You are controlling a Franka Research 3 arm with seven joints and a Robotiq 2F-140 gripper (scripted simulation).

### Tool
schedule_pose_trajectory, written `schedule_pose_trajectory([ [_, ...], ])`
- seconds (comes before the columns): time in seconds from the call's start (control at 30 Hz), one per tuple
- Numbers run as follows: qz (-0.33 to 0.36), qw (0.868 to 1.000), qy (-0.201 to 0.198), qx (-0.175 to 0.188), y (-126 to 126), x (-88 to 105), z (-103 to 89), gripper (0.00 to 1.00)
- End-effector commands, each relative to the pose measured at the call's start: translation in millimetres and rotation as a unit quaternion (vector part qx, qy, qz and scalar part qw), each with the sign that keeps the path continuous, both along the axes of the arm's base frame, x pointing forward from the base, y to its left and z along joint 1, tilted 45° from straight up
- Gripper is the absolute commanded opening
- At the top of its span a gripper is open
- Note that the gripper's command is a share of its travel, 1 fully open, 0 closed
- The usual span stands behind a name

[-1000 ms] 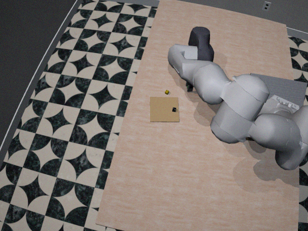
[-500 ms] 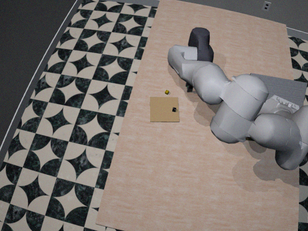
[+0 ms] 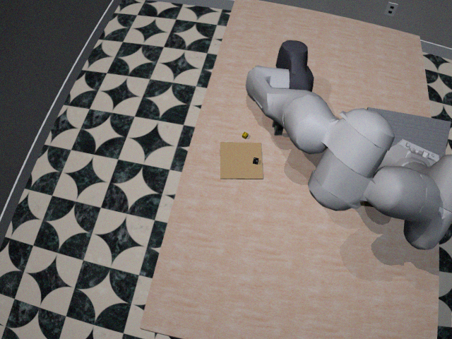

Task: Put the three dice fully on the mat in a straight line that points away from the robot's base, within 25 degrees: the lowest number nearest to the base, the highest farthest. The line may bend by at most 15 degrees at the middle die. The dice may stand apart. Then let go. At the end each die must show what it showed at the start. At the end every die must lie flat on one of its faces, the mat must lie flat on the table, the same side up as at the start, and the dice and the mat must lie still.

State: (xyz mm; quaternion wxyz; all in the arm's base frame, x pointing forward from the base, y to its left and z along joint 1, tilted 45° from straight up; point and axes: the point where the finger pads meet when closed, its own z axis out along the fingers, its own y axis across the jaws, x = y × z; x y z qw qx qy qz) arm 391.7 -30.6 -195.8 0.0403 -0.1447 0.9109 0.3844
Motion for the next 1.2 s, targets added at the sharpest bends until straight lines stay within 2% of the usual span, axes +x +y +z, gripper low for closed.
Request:
schedule_pose_trajectory([
  [0.0,0.002,1.000,-0.003,-0.001,-0.2,0.9,-0.7,0.19],
  [0.33,0.002,1.000,-0.003,-0.001,-0.2,0.9,-0.7,0.19],
  [0.37,0.002,1.000,-0.003,-0.001,-0.2,0.9,-0.7,0.07],
  [1.17,0.002,1.000,-0.003,-0.001,-0.2,0.9,-0.7,0.07],
])
